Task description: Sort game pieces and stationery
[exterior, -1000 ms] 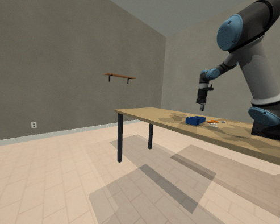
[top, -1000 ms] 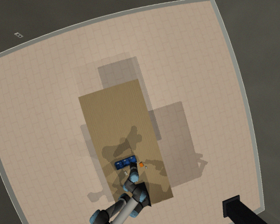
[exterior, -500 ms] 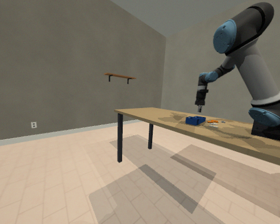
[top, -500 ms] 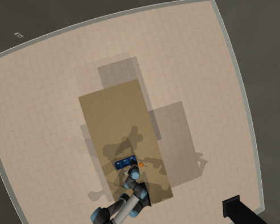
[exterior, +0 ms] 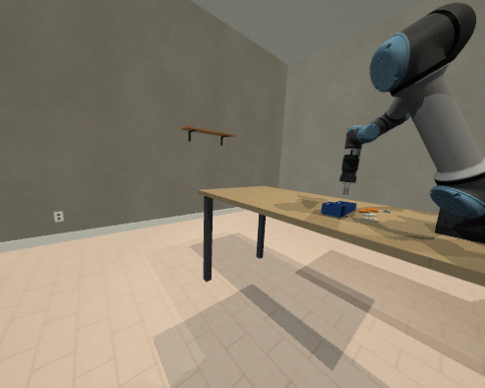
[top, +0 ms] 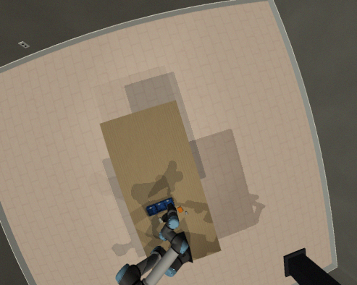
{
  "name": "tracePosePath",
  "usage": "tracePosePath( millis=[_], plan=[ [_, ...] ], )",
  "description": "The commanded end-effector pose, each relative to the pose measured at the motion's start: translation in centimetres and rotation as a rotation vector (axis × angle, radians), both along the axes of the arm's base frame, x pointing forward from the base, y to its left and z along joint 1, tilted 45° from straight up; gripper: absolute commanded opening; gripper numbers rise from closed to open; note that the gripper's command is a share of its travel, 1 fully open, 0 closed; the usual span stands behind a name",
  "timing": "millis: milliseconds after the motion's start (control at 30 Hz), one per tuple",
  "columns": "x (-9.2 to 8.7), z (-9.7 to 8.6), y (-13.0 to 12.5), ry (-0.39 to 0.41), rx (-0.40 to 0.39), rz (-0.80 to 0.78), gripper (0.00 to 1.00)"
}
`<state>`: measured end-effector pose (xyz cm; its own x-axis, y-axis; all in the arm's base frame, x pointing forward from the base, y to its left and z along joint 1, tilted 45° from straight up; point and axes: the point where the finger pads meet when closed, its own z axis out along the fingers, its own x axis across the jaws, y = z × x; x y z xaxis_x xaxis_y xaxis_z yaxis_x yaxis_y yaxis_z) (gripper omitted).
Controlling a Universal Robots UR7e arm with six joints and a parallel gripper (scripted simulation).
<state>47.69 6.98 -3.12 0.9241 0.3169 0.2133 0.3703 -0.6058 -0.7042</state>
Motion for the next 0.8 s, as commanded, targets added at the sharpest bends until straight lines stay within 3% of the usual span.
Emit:
tracePosePath(
  millis=[0,300,367,400,767],
  plan=[
    [0.03,0.03,-0.04,0.111,-0.02,-0.109,0.31],
    [0.03,0.04,-0.04,0.275,-0.036,-0.263,0.31],
    [0.03,0.04,-0.04,0.275,-0.036,-0.263,0.31],
    [0.03,0.04,-0.04,0.328,-0.042,-0.312,0.31],
    [0.03,0.04,-0.04,0.52,-0.063,-0.492,0.31]
  ],
)
